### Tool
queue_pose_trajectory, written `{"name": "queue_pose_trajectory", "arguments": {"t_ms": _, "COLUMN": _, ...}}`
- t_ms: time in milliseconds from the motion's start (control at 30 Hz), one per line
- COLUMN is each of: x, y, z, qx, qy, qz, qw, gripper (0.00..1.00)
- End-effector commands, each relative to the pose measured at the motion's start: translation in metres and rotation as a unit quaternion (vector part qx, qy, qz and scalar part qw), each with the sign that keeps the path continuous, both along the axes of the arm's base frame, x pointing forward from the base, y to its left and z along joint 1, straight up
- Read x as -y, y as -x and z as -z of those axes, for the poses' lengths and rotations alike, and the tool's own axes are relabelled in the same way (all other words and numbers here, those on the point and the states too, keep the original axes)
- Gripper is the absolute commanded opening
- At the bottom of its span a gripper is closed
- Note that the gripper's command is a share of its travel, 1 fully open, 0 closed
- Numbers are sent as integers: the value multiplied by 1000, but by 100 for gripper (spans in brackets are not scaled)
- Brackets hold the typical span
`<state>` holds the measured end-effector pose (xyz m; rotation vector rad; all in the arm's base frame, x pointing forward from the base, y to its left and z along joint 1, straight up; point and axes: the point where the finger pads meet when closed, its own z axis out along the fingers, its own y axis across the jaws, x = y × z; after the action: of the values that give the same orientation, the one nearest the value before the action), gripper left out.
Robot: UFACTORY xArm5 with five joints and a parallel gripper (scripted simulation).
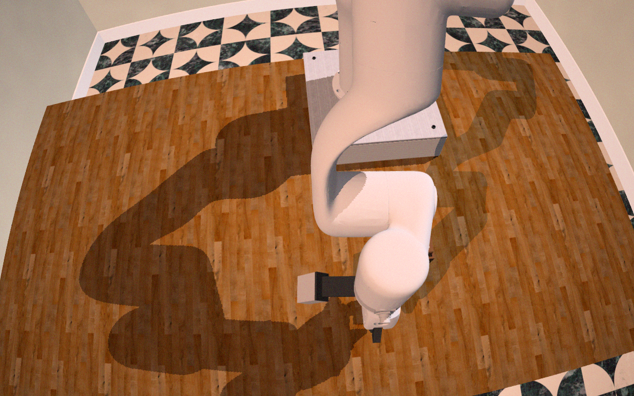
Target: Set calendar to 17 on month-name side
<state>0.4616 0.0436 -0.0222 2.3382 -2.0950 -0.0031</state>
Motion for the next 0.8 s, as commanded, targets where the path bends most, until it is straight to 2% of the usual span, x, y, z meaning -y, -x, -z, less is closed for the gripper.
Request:
{"name": "queue_pose_trajectory", "arguments": {"t_ms": 0, "x": 0, "y": -1, "z": 6, "qx": 2, "qy": 0, "qz": 0, "qw": 1000, "gripper": 47}}
{"name": "queue_pose_trajectory", "arguments": {"t_ms": 267, "x": 0, "y": -1, "z": 22, "qx": 2, "qy": 0, "qz": 0, "qw": 1000, "gripper": 47}}
{"name": "queue_pose_trajectory", "arguments": {"t_ms": 767, "x": 0, "y": -1, "z": 31, "qx": 2, "qy": 0, "qz": 0, "qw": 1000, "gripper": 47}}
